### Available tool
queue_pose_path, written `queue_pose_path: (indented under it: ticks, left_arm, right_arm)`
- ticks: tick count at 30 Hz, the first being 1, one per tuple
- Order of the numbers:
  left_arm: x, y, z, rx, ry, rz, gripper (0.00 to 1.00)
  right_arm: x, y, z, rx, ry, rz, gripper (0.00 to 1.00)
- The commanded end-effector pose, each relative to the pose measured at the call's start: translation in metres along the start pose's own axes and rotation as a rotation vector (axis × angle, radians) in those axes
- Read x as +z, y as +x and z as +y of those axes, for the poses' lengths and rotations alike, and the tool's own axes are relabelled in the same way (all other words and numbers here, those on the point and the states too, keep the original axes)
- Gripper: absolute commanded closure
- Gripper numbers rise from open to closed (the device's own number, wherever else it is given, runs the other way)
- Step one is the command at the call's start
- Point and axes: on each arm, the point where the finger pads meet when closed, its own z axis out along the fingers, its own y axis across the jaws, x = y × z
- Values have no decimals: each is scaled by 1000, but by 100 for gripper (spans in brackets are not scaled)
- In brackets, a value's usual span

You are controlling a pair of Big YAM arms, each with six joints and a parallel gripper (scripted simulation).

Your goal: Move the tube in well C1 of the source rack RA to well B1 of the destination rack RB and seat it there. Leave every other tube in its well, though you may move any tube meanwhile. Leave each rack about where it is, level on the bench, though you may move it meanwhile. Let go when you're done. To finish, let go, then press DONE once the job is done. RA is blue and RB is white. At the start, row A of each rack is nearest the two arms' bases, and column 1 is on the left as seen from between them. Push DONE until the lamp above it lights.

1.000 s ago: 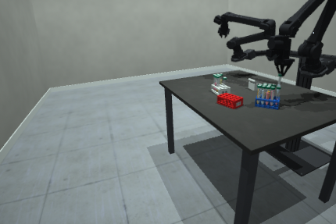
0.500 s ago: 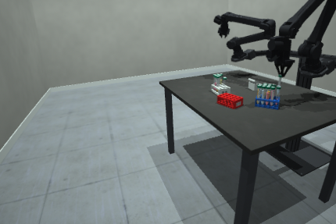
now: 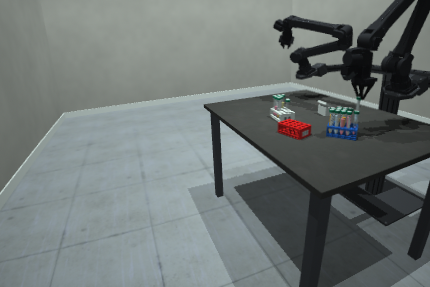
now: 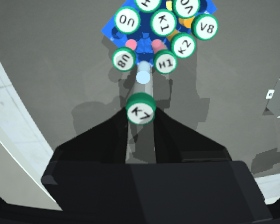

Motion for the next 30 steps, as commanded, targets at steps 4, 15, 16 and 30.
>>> queue_pose_path:
  ticks: [4, 15, 16, 30]
  left_arm:
    - [7, 1, 2, -2, 0, 9, 100]
    - [10, 2, 2, -2, 0, 10, 100]
    - [10, 2, 2, -3, 0, 11, 100]
    - [15, 2, 2, -2, 0, 10, 100]
  right_arm:
    - [-11, -8, 9, 9, -29, -16, 70]
    - [-11, -8, 9, 9, -29, -16, 70]
    - [-11, -8, 9, 9, -29, -16, 70]
    - [-11, -8, 9, 9, -29, -16, 70]
